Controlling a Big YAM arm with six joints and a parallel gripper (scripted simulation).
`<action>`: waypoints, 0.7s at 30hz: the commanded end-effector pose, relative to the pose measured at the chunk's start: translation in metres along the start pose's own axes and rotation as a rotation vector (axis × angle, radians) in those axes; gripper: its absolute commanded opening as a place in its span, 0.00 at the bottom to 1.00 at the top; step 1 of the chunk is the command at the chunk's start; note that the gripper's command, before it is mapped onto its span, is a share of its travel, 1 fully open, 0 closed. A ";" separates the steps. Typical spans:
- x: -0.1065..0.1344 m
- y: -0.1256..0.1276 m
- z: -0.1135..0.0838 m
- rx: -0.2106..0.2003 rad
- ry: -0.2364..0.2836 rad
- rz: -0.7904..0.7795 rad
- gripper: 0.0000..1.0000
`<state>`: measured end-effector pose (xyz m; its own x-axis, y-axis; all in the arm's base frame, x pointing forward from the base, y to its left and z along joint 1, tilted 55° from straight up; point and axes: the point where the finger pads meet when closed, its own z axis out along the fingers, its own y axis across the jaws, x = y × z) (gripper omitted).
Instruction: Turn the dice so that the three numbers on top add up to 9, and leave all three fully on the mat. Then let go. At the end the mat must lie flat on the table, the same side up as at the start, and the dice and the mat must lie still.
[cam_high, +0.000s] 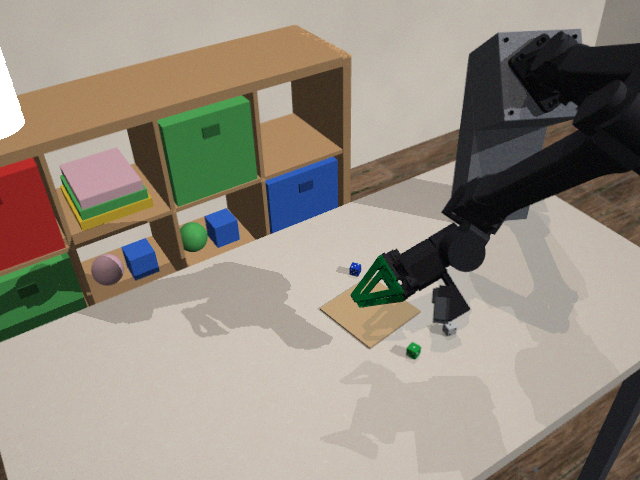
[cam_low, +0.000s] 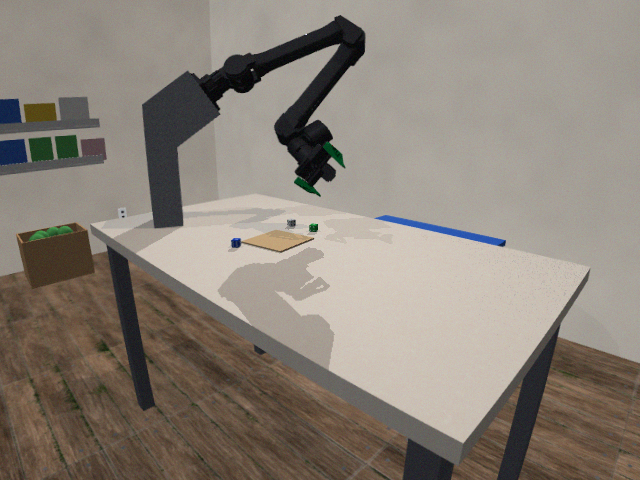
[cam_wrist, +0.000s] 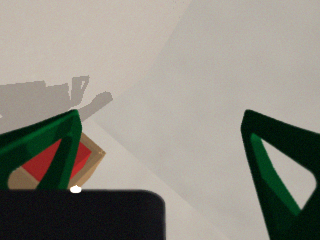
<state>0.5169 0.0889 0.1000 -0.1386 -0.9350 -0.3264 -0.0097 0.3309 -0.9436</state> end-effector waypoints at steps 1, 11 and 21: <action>0.001 -0.002 0.000 0.003 0.002 0.001 1.00; 0.001 -0.002 0.000 0.003 0.002 0.001 1.00; 0.017 0.004 0.004 -0.029 0.020 0.017 1.00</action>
<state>0.5171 0.0917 0.0978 -0.1259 -0.9364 -0.3274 -0.0233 0.3328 -0.9427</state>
